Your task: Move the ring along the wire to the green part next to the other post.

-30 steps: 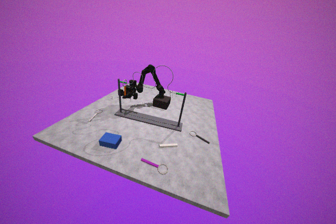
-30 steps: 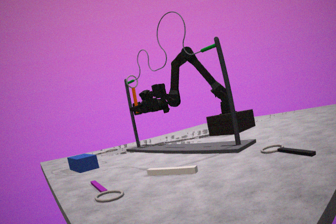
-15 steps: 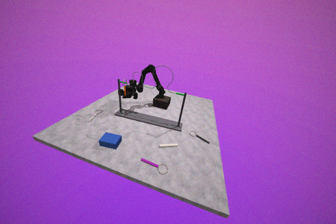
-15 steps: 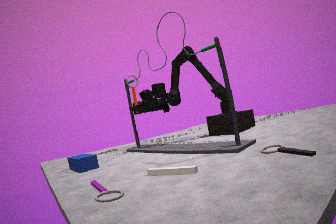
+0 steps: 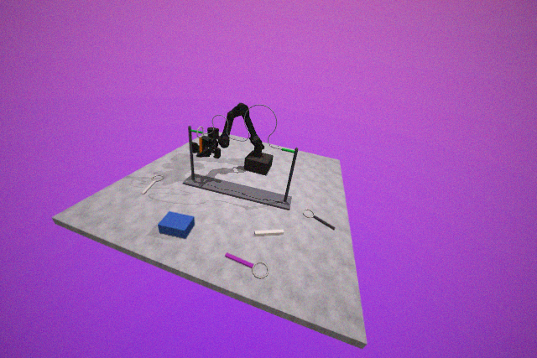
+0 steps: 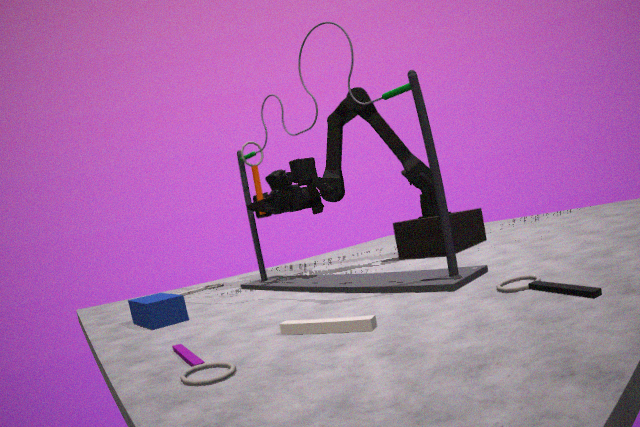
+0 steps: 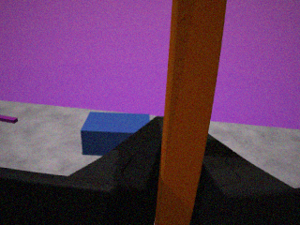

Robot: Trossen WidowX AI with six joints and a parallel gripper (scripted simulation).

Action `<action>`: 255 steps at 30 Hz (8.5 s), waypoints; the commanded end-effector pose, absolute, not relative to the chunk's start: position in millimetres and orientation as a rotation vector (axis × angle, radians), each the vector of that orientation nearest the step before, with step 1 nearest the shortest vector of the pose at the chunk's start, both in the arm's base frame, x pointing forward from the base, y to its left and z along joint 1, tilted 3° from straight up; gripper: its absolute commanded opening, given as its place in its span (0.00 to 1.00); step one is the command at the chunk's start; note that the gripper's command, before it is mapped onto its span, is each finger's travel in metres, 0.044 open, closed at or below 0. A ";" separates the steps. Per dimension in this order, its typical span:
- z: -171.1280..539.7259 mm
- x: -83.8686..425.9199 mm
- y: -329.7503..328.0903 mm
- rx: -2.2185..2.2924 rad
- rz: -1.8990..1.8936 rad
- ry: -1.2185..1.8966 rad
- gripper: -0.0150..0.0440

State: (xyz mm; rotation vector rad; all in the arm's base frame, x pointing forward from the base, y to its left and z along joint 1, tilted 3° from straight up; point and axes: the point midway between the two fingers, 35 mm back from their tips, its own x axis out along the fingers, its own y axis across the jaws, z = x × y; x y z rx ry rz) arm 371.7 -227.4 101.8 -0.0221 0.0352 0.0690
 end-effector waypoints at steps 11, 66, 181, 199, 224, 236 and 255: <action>100.1 369.7 -211.3 -0.008 0.066 0.039 0.00; 138.1 341.5 -88.6 0.659 0.112 0.237 0.00; 285.3 302.3 -49.2 1.269 0.331 0.562 0.00; 267.8 302.0 -56.0 0.999 0.256 0.583 0.00; 241.8 302.7 -81.0 0.485 0.112 0.591 0.00; 233.9 303.7 -99.5 0.203 0.032 0.579 0.00; 232.7 306.0 -131.3 -0.243 -0.091 0.538 0.00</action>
